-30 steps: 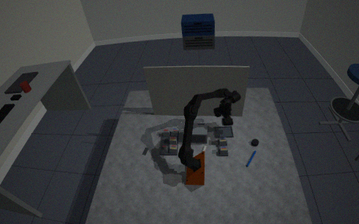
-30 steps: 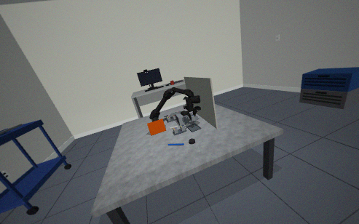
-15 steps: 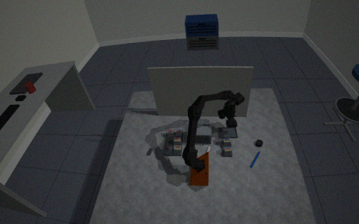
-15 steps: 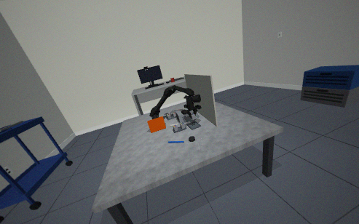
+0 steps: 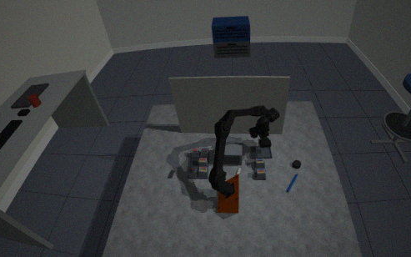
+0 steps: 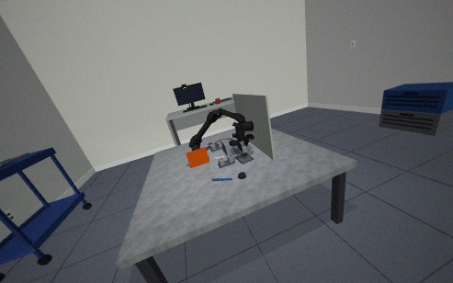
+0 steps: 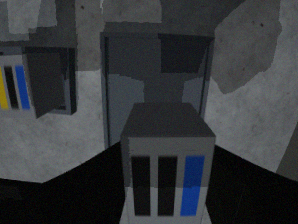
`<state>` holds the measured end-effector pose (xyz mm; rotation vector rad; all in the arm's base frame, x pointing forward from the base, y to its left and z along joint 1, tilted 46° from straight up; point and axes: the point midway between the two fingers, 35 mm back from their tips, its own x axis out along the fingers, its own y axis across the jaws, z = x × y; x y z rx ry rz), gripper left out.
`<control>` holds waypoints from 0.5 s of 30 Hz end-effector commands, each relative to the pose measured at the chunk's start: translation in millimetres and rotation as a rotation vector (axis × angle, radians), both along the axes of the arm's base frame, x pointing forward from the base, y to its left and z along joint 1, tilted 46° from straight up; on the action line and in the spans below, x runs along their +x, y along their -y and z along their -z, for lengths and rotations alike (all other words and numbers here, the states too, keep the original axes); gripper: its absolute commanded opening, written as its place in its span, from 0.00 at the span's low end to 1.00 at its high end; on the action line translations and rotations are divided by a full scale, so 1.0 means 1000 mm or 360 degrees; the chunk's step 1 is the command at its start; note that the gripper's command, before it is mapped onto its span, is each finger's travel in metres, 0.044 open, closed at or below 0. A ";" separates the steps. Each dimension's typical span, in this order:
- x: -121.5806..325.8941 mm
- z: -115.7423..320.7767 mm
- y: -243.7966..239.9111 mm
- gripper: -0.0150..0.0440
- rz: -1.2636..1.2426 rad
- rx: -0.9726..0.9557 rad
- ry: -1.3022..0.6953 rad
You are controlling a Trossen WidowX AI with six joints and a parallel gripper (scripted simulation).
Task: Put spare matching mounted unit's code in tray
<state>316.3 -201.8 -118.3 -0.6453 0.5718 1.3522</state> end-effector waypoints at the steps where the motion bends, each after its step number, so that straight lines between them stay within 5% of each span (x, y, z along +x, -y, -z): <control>1: 0.000 0.002 -0.003 0.25 0.0007 0.0006 -0.0004; 15: 0.001 0.010 -0.011 0.25 0.0007 0.0008 -0.0003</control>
